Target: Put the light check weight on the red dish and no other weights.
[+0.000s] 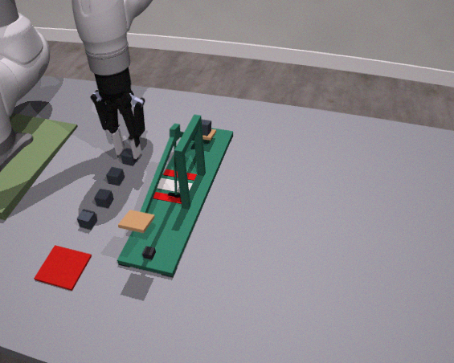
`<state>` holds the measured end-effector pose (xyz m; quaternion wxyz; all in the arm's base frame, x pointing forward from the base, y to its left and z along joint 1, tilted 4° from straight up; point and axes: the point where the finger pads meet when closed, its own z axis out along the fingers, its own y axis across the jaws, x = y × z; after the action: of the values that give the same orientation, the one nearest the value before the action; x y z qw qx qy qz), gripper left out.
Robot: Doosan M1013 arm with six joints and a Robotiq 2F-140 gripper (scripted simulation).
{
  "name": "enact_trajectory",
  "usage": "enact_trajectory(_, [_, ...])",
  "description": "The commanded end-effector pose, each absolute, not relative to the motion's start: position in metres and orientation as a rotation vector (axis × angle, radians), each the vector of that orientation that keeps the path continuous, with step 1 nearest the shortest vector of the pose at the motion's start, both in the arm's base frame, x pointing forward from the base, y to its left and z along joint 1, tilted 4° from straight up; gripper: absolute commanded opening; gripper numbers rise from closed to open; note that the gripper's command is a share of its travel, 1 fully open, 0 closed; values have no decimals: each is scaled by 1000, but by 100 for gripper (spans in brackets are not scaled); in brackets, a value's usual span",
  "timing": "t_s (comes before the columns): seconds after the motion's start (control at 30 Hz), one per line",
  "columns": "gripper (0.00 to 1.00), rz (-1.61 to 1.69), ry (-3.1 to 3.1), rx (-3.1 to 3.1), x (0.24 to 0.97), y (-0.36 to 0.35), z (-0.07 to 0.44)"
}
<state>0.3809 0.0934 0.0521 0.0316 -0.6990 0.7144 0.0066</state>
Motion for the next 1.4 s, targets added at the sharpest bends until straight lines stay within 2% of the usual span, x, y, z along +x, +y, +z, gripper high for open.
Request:
enact_trajectory(0.0, [35,21,2200,-2153,381,94,43])
enact_trajectory(1.37, [35,21,2200,-2153,382,95,28])
